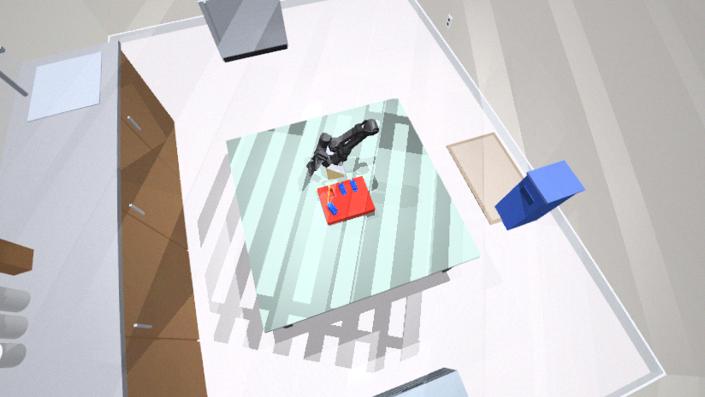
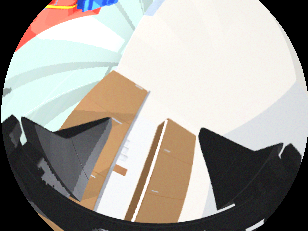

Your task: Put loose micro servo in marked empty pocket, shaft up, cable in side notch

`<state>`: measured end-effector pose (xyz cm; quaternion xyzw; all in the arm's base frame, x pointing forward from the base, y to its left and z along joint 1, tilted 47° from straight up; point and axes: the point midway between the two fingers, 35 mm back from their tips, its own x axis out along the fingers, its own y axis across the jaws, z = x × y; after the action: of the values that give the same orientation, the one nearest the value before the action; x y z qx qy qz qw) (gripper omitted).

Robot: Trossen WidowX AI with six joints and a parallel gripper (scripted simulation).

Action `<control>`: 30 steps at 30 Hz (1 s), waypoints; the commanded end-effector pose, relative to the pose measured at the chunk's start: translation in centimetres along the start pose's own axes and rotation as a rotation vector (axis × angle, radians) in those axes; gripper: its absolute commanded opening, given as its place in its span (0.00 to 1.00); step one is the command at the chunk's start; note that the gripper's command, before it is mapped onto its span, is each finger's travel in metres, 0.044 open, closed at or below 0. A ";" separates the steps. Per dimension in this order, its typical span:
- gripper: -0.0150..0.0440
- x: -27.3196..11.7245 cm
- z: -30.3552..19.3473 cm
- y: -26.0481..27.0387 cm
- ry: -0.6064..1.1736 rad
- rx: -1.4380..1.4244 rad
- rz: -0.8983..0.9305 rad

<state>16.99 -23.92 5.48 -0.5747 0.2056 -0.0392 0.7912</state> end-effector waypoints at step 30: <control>0.25 6.0 5.6 5.7 -0.101 0.664 0.542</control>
<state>23.00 -19.41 0.27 -0.2480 0.2723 0.1186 0.9221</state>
